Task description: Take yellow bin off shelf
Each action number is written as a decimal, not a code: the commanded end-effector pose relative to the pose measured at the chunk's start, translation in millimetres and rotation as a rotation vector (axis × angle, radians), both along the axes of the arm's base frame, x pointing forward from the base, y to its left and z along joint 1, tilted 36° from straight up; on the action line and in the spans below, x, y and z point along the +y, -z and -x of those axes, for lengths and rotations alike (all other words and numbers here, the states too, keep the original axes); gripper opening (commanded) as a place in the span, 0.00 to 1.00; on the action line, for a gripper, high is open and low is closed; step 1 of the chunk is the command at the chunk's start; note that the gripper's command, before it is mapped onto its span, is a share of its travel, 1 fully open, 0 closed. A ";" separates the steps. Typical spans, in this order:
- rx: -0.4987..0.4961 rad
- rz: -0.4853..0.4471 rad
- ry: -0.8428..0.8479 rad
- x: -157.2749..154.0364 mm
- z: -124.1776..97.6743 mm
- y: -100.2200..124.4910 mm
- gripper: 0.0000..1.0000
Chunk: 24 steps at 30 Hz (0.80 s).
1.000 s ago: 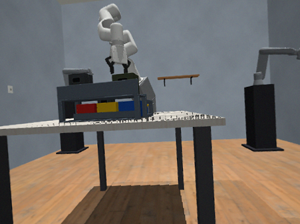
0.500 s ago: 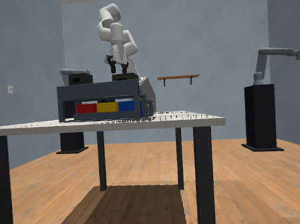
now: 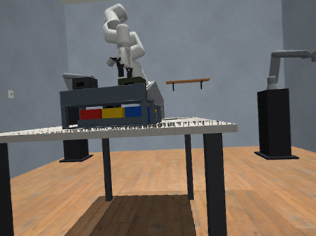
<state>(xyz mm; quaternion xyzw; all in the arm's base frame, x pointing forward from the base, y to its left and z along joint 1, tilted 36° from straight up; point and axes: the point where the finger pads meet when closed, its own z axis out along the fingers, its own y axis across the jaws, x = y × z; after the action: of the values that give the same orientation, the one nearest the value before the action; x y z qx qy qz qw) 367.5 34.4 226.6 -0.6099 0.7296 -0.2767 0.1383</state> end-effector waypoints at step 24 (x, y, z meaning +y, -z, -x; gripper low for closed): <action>0.029 0.069 -0.107 14.5 -27.1 -14.9 1.00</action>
<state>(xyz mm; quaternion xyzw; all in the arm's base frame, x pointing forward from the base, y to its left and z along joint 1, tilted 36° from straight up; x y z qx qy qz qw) 371.8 36.9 228.6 -0.6566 0.6885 -0.2839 0.1193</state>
